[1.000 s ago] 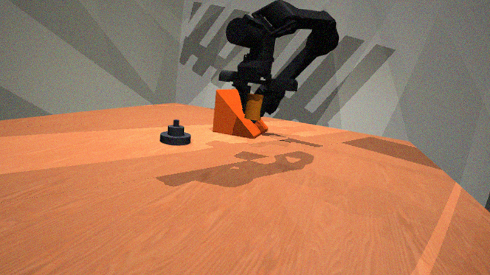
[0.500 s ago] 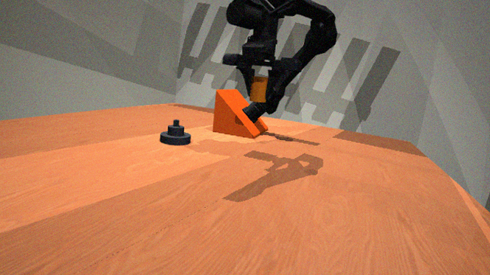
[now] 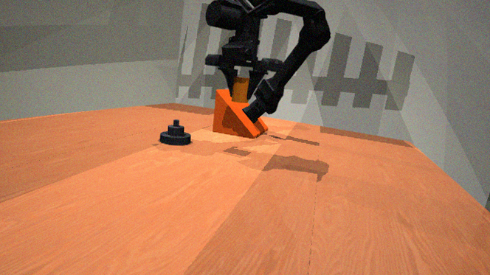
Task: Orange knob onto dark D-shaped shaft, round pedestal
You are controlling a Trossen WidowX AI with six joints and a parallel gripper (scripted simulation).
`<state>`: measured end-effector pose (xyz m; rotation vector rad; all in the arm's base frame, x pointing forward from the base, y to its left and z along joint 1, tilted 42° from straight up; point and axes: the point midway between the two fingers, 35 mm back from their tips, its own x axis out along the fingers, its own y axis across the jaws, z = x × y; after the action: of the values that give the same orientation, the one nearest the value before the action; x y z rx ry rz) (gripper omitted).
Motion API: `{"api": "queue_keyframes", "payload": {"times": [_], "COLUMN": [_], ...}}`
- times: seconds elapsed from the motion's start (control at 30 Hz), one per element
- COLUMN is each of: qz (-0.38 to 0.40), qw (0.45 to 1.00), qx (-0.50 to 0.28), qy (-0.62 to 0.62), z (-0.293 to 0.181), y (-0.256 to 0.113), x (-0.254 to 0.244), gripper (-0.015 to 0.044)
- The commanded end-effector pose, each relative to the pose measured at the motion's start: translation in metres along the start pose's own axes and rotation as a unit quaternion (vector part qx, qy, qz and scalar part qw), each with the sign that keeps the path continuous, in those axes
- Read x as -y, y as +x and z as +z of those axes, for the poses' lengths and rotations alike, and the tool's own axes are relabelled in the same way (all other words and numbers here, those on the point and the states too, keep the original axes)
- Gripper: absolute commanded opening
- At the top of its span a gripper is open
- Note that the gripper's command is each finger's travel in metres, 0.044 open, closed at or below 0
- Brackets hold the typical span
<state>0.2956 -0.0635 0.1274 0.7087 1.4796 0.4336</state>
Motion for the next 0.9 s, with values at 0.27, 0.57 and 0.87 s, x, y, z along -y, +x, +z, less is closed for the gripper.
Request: {"api": "queue_keyframes", "payload": {"times": [0.27,0.57,0.87], "qz": [-0.005,-0.005,-0.005], "qw": [1.000,1.000,1.000], "qx": [0.006,0.007,0.007], "qy": [-0.002,-0.003,-0.003], "z": [0.014,0.020,0.024], "y": [0.004,0.010,0.018], "x": [0.039,0.067,0.095], "gripper": [0.0000,0.0000,0.0000]}}
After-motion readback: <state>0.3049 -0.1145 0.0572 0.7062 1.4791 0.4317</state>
